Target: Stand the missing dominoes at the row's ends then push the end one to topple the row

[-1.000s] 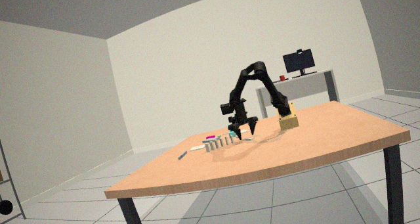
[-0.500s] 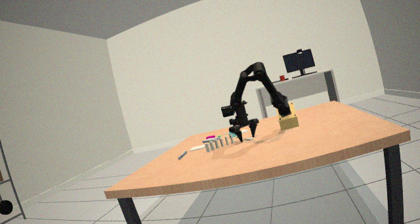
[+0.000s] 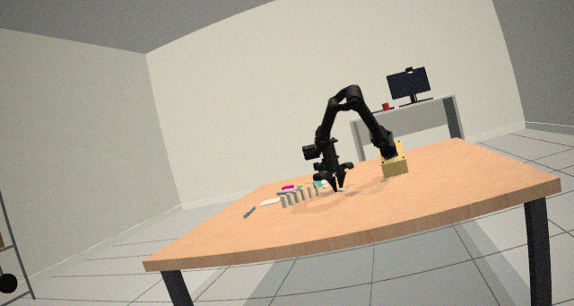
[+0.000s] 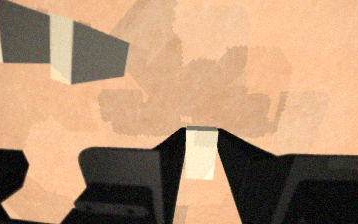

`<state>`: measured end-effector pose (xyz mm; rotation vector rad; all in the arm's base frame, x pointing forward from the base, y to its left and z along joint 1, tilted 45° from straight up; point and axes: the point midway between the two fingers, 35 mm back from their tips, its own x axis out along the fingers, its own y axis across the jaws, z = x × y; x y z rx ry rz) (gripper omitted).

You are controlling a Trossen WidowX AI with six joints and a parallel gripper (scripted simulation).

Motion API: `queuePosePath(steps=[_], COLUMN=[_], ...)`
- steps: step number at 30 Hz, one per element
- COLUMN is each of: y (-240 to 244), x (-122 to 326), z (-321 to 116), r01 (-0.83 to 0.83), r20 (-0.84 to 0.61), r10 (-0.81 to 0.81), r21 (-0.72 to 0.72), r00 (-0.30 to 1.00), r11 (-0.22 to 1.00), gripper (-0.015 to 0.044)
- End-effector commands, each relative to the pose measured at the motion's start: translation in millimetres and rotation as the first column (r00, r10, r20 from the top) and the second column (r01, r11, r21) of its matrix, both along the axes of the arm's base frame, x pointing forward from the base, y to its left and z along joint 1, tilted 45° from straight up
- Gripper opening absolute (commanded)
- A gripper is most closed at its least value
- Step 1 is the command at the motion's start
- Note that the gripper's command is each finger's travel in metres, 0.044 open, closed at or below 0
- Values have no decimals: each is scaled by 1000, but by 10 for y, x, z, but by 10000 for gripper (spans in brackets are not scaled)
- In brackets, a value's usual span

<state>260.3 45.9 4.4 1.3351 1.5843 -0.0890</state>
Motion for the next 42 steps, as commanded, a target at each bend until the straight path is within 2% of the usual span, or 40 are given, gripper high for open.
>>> queuePosePath(steps=[1,7,20,27,29,32,38,42], y=[1,-49,-1094,-1109,-1043,-722,-5,132], x=[0,-12,-275,-280,-239,-112,-147,-200], z=[-4,47,1107,1122,1197,1533,2219,2349], r01=[2,2,3,3,-31,-172,-415,-454], r20=[-2,-2,-5,-5,26,159,400,441], r10=[-2,-2,-3,-3,31,181,456,501], r21=[2,1,-4,-4,-16,-73,-192,-215], r00=[1000,1000,1000,1000,999,970,795,745], r11=[1000,1000,1000,1000,999,982,890,865], gripper=[107,107,107,107,107,107,107,107])
